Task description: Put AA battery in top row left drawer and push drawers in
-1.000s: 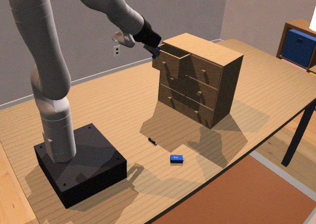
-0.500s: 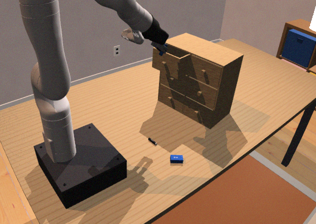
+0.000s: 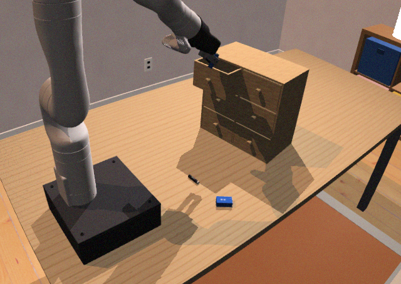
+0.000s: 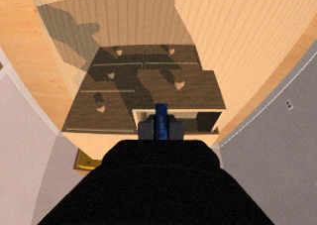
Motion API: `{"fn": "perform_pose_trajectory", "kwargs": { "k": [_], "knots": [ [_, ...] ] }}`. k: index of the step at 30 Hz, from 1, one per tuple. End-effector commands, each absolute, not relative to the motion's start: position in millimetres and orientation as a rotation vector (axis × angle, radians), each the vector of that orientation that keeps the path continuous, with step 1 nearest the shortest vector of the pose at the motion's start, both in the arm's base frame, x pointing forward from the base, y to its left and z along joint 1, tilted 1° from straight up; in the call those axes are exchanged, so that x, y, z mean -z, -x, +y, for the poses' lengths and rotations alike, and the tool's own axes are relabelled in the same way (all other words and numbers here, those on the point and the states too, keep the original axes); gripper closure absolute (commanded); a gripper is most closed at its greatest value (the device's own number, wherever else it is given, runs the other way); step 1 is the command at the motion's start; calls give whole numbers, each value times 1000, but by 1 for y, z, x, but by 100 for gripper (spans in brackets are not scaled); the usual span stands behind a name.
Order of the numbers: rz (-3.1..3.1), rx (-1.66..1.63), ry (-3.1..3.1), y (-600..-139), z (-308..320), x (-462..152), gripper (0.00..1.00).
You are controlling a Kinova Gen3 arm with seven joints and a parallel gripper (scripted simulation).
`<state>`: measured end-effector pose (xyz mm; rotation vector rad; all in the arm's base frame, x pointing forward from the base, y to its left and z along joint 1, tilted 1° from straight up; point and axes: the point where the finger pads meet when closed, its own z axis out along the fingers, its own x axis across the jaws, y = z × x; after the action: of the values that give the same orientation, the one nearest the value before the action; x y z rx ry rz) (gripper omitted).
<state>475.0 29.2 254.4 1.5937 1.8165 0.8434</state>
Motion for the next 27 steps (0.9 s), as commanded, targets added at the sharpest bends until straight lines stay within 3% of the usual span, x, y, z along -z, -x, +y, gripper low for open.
{"fn": "perform_pose_trajectory", "kwargs": {
  "k": [1,15,27],
  "knots": [
    [1818,-836,-1598,-487,31,-252,69],
    [1822,-834,-1601,-528,37,-251,69],
    [1819,-835,-1599,-535,37,-251,69]
  ]
}}
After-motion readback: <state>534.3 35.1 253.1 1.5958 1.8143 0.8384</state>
